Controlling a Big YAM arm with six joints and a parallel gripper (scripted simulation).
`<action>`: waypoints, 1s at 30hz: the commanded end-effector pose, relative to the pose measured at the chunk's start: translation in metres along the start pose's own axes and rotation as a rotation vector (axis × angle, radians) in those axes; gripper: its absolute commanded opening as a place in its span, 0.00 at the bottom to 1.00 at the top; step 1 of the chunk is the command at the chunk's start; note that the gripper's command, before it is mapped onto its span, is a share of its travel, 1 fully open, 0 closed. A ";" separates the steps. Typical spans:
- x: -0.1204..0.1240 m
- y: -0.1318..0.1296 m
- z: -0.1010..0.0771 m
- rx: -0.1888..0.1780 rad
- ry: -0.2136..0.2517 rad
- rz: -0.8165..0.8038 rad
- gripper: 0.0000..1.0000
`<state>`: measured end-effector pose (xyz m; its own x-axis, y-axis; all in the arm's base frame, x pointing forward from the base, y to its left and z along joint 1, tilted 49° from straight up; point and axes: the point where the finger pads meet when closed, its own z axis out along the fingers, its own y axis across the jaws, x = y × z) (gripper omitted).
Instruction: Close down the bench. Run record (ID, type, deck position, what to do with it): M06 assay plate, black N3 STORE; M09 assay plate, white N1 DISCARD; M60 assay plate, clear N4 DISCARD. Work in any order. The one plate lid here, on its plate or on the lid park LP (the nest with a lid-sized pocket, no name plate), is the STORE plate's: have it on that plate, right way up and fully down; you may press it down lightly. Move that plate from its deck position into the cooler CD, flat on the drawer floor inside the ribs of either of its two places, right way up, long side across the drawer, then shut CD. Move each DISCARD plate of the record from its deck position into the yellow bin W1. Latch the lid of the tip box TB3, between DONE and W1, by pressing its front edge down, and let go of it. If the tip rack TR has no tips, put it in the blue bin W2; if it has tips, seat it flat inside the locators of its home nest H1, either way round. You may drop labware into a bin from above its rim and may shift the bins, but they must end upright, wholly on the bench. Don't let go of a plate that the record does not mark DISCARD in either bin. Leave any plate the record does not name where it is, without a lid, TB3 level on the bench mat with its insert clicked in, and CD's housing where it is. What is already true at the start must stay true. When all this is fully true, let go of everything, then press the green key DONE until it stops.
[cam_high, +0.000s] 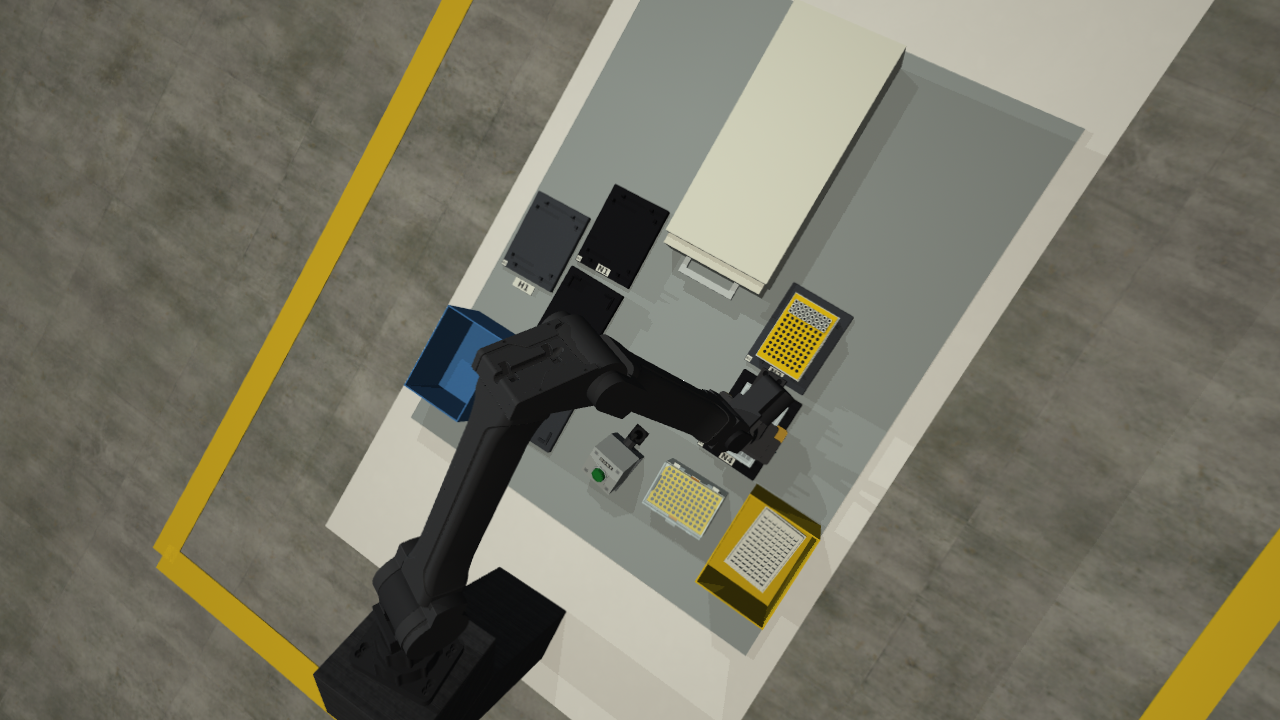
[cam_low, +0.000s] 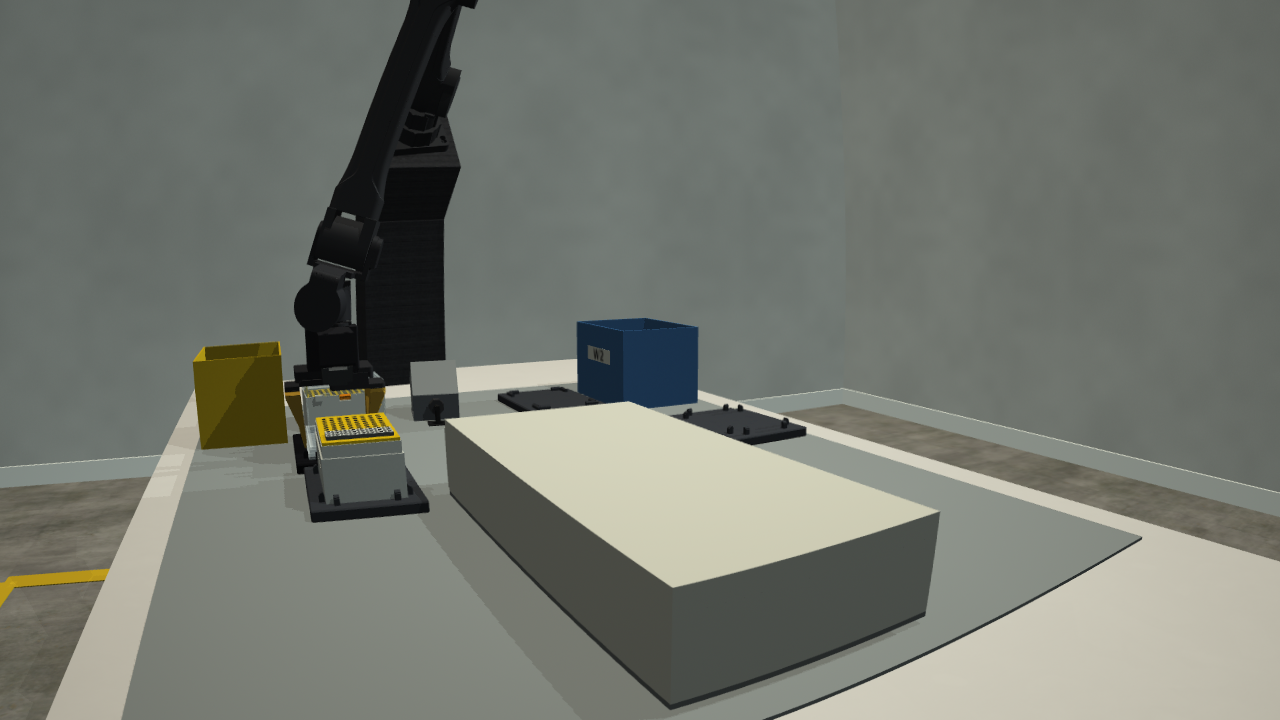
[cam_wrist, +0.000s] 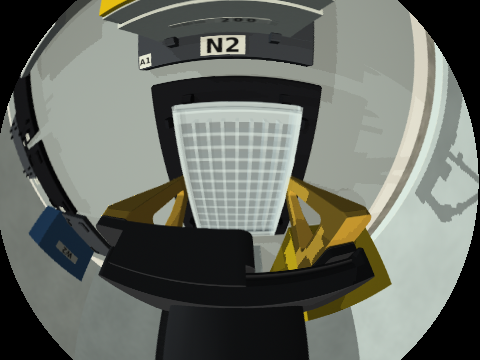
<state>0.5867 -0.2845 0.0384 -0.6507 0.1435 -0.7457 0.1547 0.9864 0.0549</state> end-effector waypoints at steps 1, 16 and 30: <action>-0.008 -0.003 -0.005 0.008 -0.019 0.000 0.00; -0.012 -0.002 -0.010 0.010 -0.030 0.005 0.00; -0.008 -0.006 -0.014 0.011 -0.019 0.008 0.00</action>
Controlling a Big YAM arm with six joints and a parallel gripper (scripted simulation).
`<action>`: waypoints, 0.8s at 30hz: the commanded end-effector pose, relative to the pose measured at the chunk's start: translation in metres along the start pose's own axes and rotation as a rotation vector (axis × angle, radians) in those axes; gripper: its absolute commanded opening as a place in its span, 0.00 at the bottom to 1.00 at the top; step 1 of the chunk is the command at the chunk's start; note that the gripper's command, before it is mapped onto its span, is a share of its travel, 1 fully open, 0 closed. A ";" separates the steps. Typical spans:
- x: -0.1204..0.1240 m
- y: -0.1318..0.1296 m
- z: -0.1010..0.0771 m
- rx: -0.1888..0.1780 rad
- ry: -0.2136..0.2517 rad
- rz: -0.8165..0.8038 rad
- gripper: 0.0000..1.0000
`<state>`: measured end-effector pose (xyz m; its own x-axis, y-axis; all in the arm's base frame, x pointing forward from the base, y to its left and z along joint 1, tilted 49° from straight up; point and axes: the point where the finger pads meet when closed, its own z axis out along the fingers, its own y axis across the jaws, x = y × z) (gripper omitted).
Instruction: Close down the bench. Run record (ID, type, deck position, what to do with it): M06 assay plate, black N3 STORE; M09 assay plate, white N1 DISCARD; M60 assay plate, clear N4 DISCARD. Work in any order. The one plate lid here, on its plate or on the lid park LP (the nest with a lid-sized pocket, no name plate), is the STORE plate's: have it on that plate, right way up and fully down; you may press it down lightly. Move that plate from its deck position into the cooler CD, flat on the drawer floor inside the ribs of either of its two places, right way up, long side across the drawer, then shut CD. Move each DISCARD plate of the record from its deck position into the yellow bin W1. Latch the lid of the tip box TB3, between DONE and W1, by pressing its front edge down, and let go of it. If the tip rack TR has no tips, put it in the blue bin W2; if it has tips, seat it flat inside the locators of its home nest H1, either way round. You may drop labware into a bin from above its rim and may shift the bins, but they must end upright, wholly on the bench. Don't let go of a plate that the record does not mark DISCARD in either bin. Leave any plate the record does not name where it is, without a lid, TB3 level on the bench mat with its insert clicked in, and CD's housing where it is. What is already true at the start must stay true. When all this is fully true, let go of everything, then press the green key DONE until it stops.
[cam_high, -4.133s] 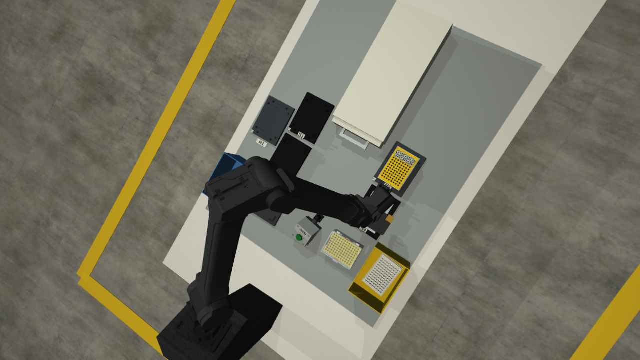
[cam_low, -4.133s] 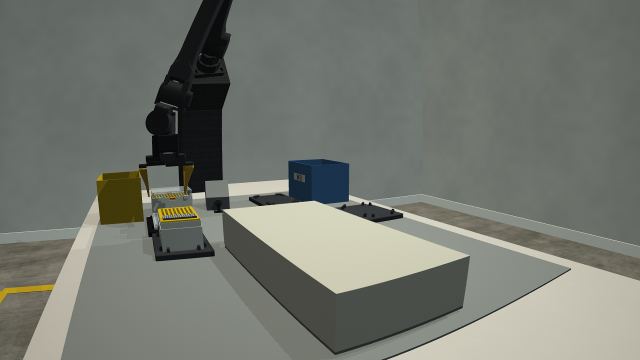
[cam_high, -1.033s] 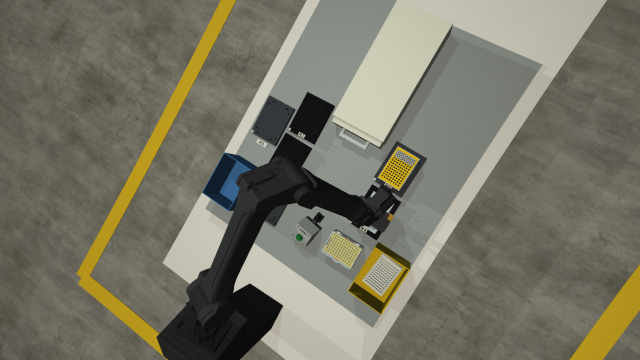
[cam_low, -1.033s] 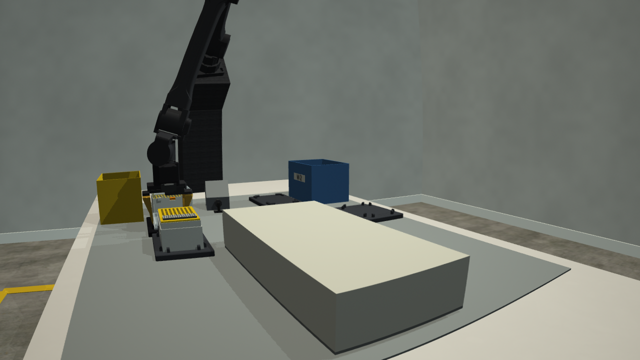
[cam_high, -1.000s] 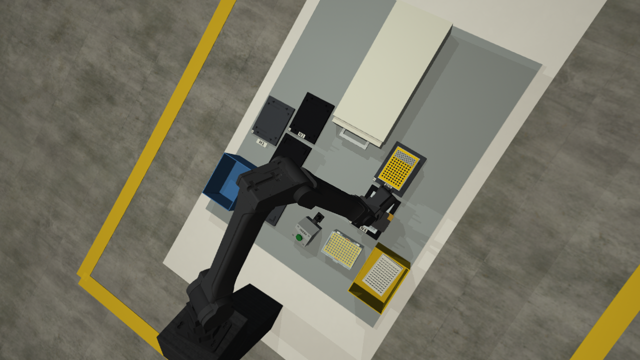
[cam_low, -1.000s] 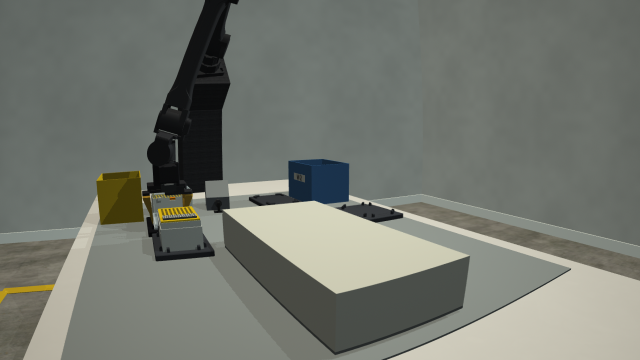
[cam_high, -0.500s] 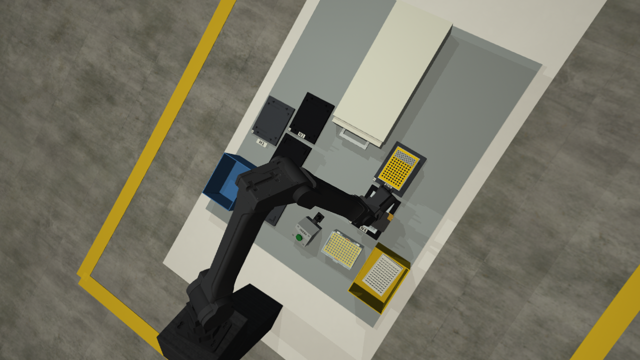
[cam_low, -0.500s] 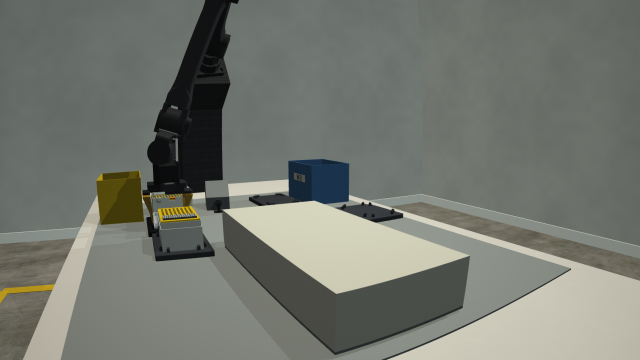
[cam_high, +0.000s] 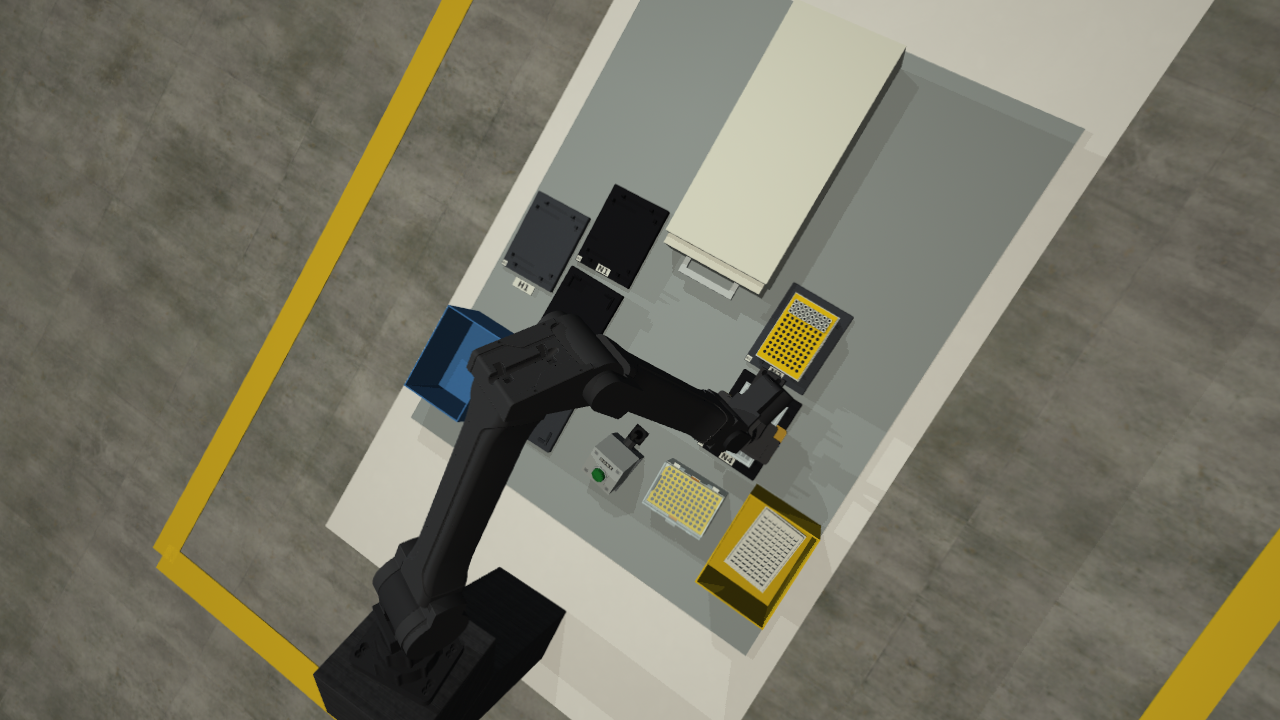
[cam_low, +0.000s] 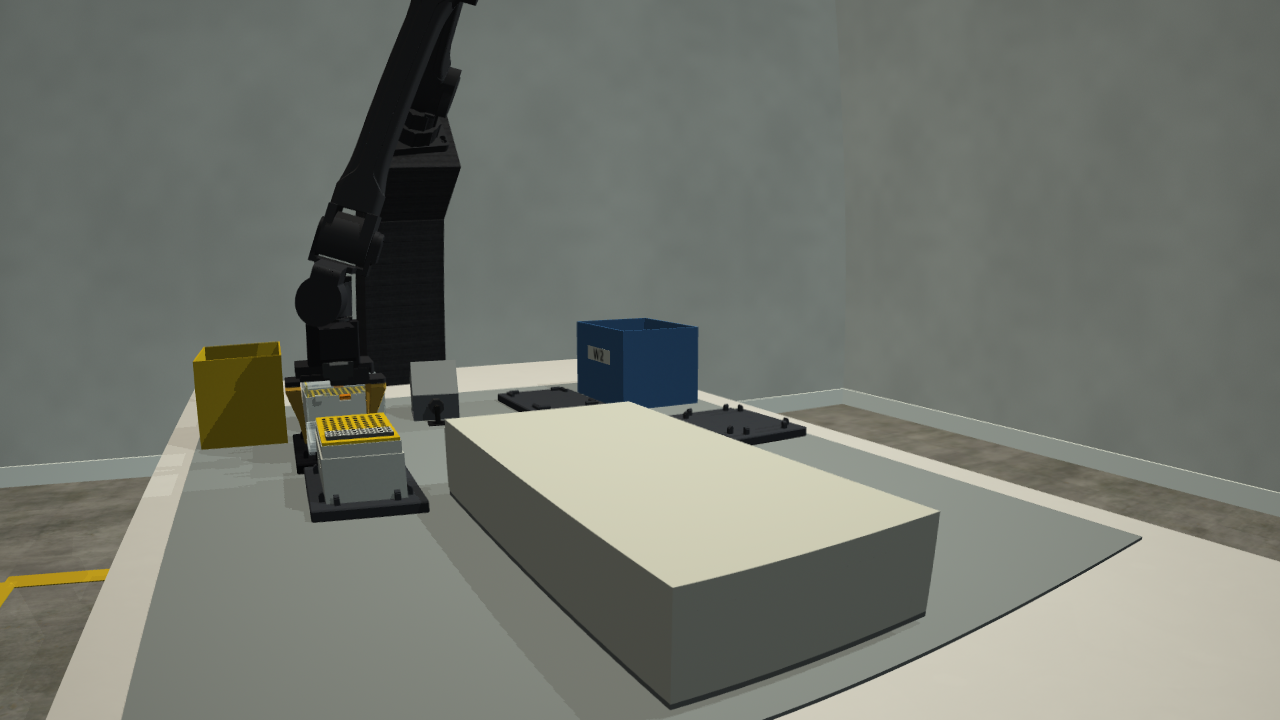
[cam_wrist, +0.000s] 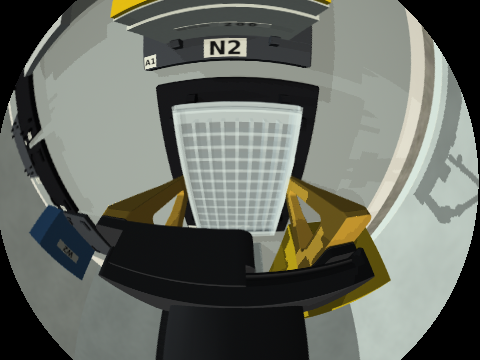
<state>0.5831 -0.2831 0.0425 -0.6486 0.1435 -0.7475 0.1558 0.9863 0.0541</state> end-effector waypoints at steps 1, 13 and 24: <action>-0.010 -0.008 -0.011 0.011 -0.019 0.007 0.00; -0.010 -0.011 -0.024 0.015 -0.019 -0.001 0.00; -0.009 -0.010 -0.036 0.015 -0.019 -0.002 0.00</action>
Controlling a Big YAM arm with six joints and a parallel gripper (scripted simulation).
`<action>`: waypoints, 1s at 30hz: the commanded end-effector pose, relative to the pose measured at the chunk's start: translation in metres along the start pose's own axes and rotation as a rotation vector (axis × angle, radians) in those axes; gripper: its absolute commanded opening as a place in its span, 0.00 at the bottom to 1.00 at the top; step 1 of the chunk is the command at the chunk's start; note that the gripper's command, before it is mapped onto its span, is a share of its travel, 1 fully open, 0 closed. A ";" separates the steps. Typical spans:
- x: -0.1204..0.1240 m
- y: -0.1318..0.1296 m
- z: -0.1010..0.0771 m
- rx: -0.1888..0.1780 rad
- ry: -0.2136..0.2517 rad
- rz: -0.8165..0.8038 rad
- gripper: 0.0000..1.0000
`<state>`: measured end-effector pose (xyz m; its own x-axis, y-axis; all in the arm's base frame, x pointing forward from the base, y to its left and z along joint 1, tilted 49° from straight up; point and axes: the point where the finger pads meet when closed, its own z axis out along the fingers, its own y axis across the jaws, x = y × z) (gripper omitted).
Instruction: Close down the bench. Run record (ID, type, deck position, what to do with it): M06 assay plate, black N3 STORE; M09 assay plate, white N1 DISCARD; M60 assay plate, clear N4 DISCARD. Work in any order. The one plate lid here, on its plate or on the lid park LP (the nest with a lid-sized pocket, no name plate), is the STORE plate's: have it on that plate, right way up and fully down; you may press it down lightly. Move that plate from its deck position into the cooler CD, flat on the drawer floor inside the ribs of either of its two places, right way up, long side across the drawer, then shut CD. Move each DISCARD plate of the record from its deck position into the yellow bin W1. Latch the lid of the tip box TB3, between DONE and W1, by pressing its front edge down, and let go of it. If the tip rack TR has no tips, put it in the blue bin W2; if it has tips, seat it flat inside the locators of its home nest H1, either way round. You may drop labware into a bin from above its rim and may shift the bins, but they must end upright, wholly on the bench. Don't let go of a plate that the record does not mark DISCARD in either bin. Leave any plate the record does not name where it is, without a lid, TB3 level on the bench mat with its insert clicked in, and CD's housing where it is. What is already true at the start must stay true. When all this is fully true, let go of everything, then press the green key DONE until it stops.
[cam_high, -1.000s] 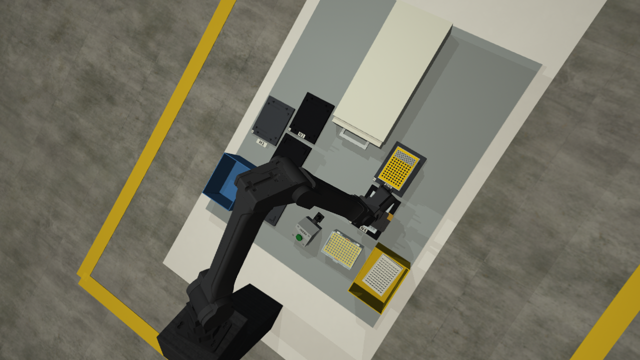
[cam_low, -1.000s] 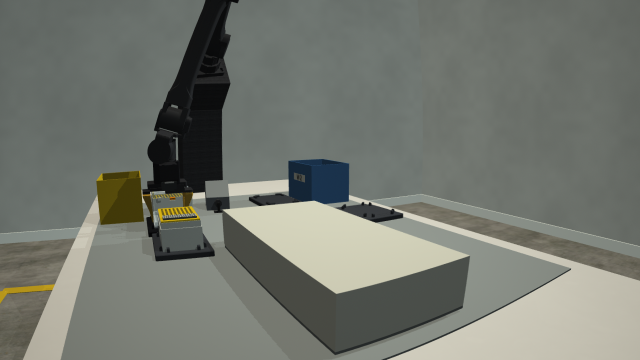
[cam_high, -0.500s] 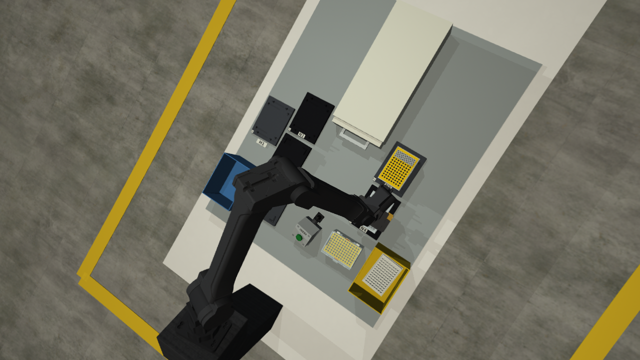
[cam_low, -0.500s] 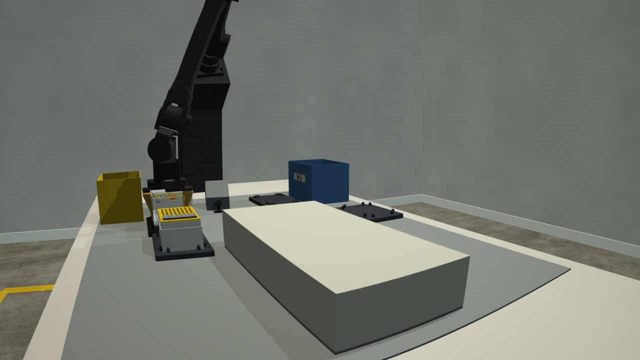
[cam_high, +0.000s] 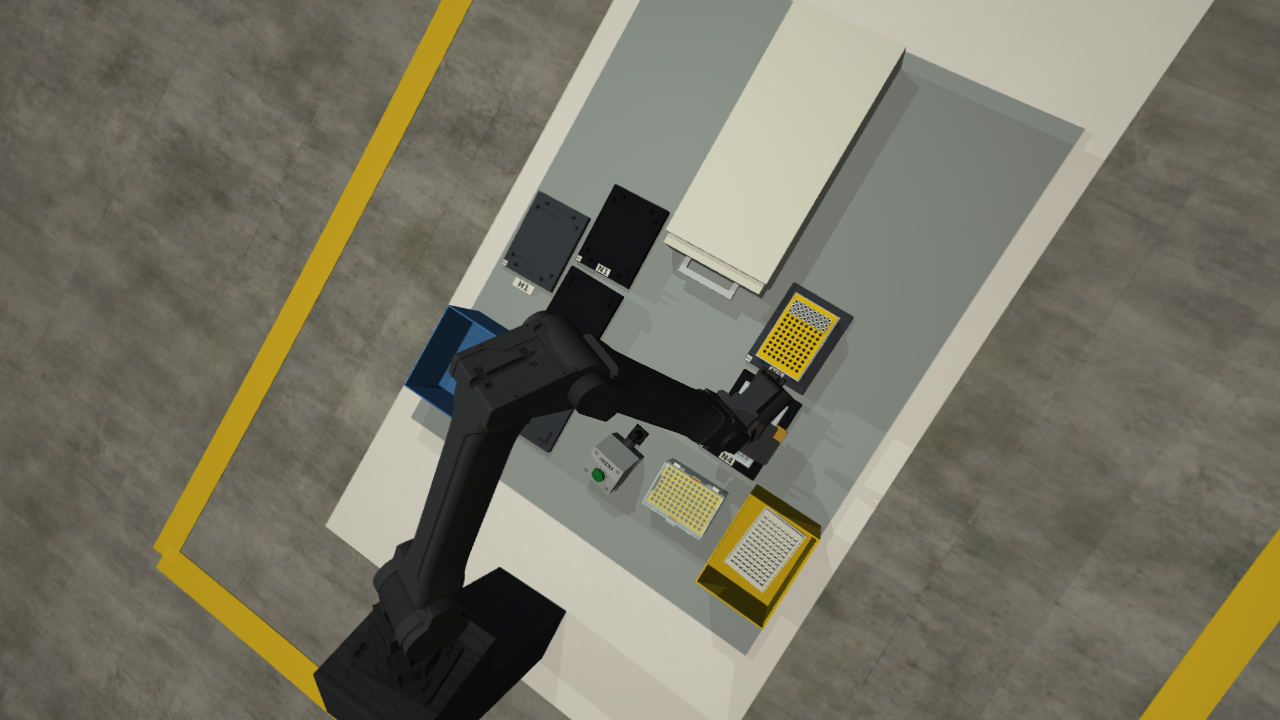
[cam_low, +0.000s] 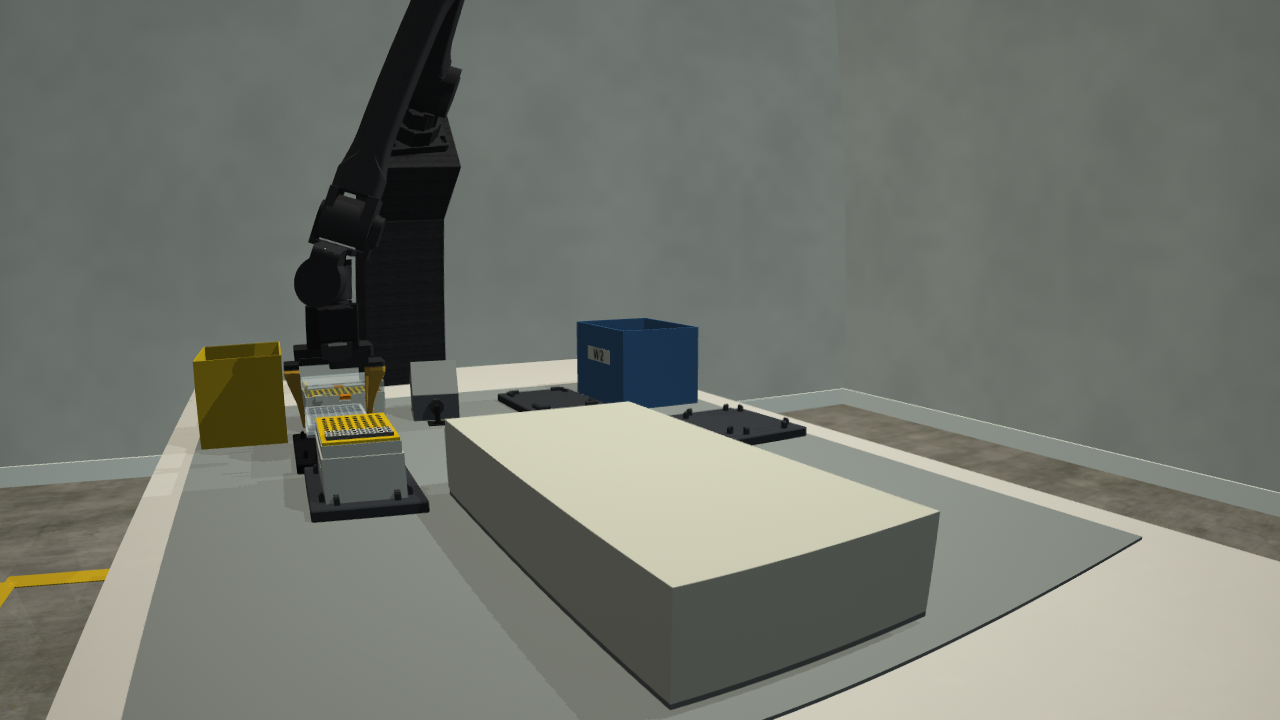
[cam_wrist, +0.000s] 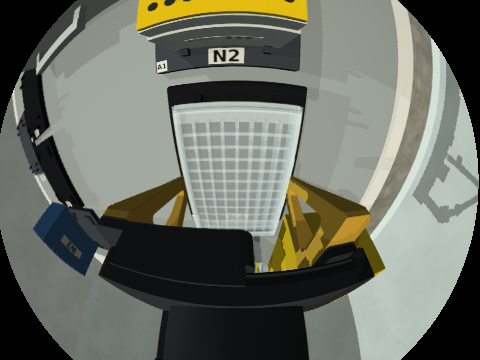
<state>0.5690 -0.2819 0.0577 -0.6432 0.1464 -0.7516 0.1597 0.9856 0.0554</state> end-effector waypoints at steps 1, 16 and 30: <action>-0.008 -0.008 -0.016 0.011 -0.012 -0.007 0.00; -0.009 -0.009 -0.034 0.013 -0.015 -0.008 0.00; -0.007 -0.010 -0.050 0.014 -0.013 -0.006 0.00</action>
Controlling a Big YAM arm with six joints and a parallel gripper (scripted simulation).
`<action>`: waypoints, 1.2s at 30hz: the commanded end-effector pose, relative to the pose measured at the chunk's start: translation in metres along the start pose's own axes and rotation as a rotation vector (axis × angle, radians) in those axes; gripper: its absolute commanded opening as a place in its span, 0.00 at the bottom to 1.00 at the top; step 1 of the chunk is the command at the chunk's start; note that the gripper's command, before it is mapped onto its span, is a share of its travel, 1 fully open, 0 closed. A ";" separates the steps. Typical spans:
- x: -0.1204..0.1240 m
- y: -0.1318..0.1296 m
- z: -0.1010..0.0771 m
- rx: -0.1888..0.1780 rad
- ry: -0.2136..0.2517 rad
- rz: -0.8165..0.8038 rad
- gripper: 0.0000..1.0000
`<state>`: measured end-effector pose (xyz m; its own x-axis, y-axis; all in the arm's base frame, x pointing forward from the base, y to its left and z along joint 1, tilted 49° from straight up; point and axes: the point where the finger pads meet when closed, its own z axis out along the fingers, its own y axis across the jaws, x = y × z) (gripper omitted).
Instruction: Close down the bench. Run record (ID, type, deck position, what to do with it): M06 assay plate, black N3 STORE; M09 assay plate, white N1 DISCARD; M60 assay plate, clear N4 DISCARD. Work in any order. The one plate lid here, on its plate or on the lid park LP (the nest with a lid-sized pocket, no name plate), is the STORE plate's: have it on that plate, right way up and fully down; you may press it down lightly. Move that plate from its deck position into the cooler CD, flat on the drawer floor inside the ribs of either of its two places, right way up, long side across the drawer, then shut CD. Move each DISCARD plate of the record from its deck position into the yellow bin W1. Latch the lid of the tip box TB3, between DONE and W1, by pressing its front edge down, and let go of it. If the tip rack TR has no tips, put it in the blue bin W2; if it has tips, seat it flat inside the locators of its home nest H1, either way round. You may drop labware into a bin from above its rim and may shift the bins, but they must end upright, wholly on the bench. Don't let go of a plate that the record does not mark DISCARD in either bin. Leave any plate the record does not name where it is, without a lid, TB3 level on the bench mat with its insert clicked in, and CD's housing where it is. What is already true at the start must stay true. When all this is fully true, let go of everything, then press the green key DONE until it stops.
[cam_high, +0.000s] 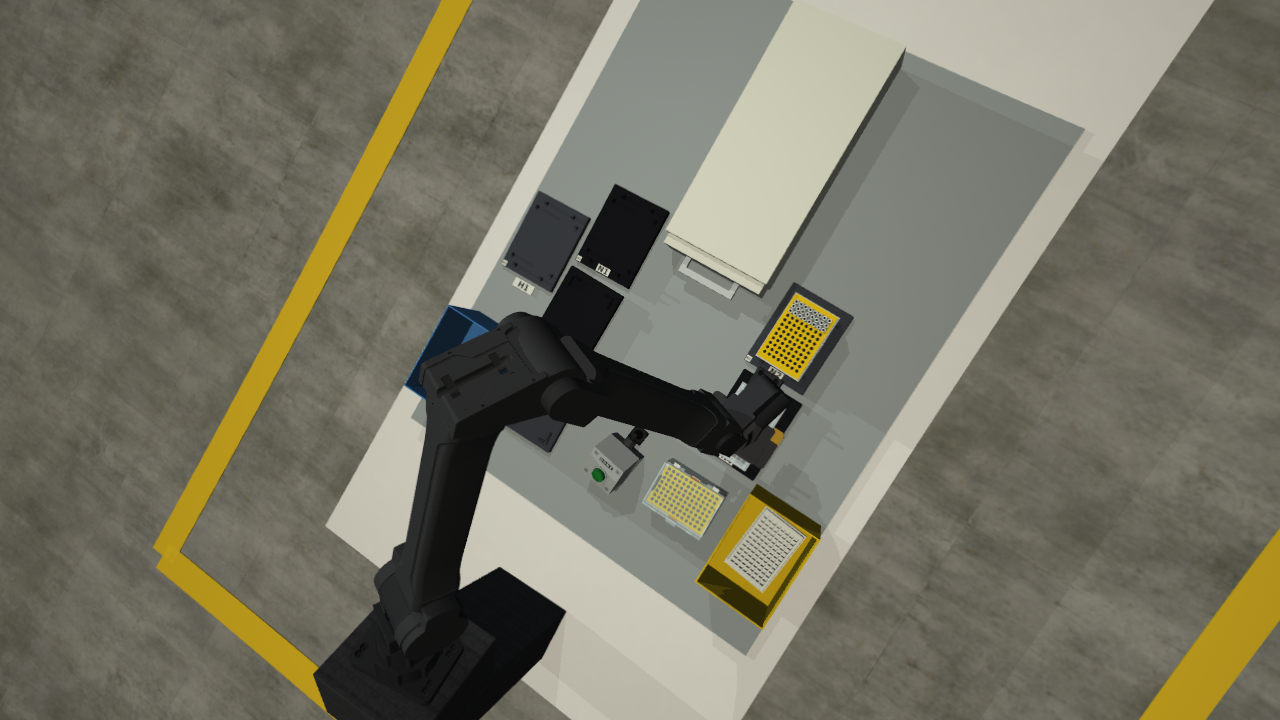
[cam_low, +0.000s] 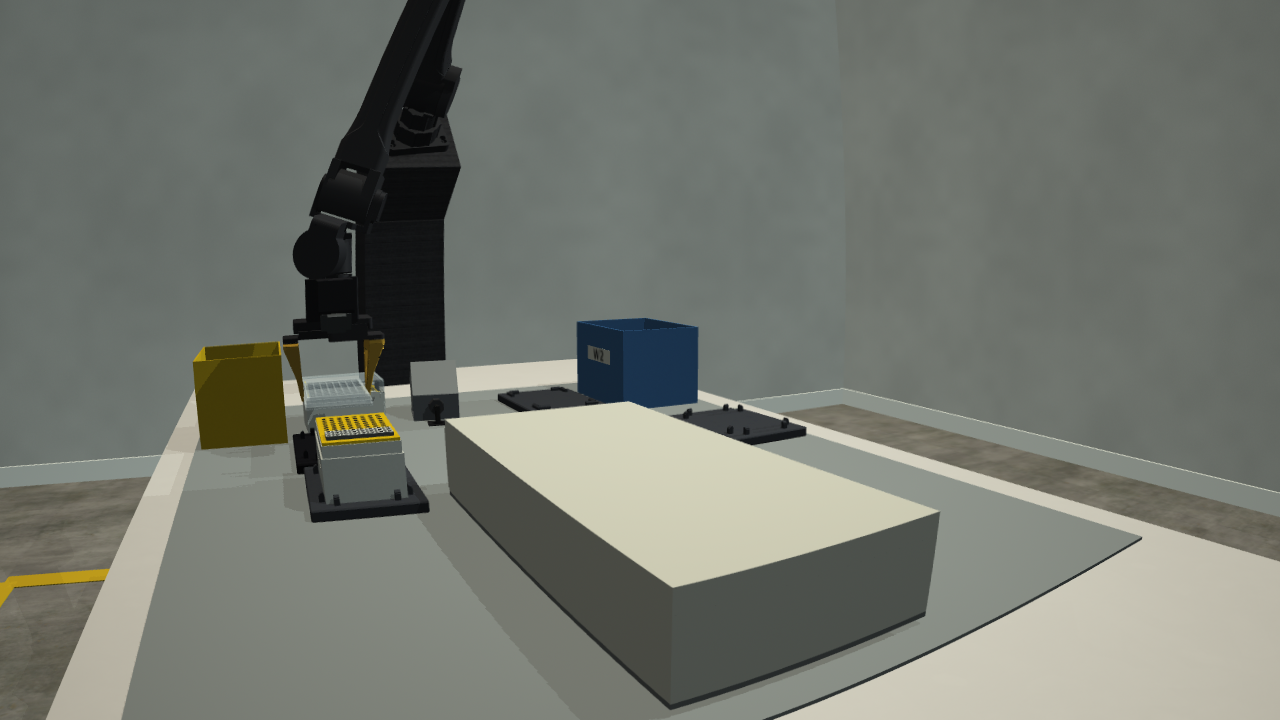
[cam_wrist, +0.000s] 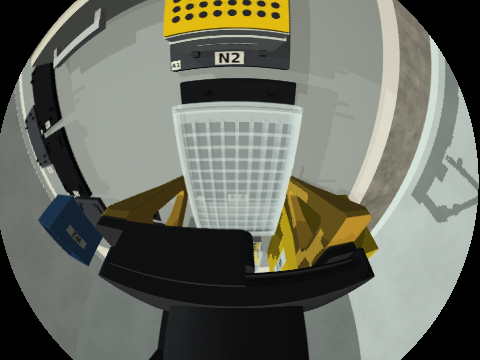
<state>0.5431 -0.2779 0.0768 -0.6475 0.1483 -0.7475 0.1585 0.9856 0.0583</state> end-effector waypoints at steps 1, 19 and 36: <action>-0.011 -0.011 -0.019 0.017 -0.021 -0.008 0.00; -0.010 -0.009 -0.040 0.015 -0.020 -0.010 0.00; -0.011 -0.010 -0.060 0.018 -0.023 -0.010 0.00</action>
<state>0.5113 -0.2751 0.1063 -0.6459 0.1481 -0.7490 0.1594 0.9855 0.0574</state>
